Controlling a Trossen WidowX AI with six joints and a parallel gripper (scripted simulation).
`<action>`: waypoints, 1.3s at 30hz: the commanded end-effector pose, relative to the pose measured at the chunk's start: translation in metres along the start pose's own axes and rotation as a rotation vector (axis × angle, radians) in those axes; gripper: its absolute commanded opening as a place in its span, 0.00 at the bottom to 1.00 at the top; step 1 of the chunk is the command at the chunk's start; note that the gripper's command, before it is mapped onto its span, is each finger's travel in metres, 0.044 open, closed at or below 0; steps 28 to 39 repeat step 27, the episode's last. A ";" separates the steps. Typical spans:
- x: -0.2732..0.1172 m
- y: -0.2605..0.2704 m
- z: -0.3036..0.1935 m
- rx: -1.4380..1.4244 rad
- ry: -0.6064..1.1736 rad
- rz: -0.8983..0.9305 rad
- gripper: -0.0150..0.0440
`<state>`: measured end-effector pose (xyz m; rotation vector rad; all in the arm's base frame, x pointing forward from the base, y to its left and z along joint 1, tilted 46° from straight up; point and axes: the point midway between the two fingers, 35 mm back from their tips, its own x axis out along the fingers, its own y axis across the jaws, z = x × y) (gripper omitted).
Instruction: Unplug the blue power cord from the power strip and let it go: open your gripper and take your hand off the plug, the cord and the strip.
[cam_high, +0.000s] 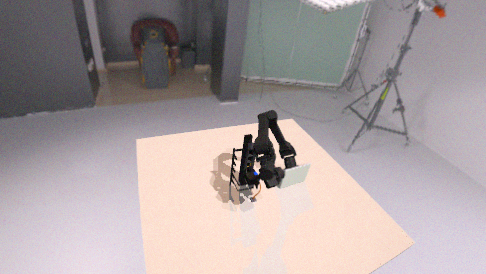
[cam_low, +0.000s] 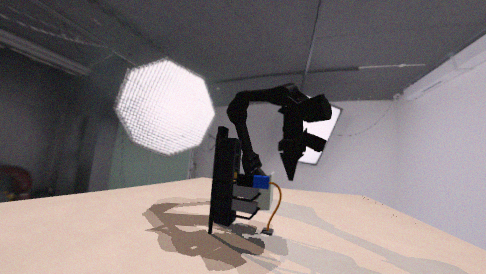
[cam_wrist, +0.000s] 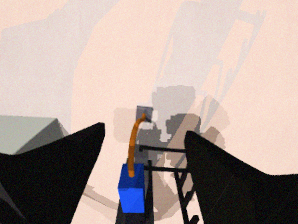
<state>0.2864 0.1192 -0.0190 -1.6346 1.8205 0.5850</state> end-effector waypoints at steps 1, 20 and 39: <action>0.000 0.000 0.000 0.000 0.000 0.000 0.88; -0.013 0.000 0.060 0.004 -0.007 0.003 1.00; -0.013 0.000 0.060 0.004 -0.007 0.003 1.00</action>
